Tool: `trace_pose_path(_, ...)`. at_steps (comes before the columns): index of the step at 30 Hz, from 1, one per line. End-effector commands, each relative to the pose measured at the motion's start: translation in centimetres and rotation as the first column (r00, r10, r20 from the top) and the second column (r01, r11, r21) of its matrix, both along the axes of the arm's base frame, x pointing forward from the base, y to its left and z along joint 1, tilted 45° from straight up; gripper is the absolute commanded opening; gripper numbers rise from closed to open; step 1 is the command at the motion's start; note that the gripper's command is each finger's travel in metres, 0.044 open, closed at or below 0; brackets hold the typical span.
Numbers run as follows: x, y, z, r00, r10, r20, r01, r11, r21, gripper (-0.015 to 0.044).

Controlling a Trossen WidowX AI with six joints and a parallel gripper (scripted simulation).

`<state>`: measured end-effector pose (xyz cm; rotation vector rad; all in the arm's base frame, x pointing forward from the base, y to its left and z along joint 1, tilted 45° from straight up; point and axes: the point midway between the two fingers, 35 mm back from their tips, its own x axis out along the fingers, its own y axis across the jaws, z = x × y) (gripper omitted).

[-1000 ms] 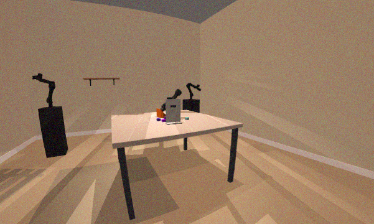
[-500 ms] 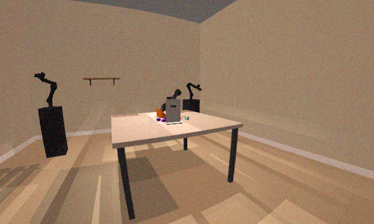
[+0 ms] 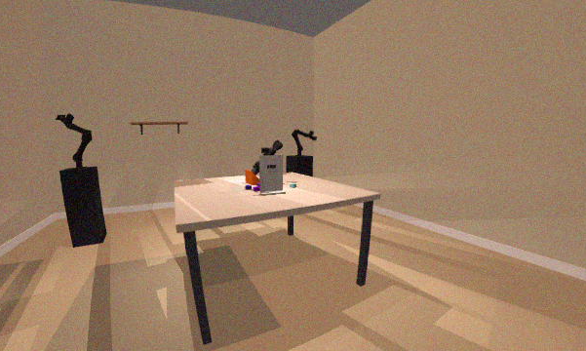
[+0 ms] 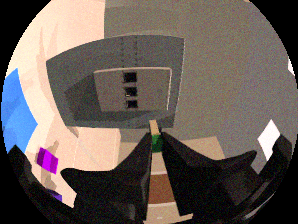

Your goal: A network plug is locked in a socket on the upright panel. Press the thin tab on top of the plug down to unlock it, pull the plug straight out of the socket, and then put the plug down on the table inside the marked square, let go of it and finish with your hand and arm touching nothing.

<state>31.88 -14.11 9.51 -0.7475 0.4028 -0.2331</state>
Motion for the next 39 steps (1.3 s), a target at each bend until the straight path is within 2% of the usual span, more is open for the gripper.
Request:
trace_pose_path(1,-0.2,-0.3,0.9,1.0,0.003,0.008,-0.003,1.0,-0.007,0.0)
trace_pose_path(15,-1.2,-1.0,2.3,1.0,0.021,-0.006,-0.021,1.0,-0.01,0.0)
trace_pose_path(28,0.0,2.9,-2.3,0.899,0.365,-0.243,-0.364,0.93,0.049,0.0)
trace_pose_path(39,-0.5,6.7,-4.6,0.714,0.634,-0.298,-0.613,0.771,0.172,0.0)
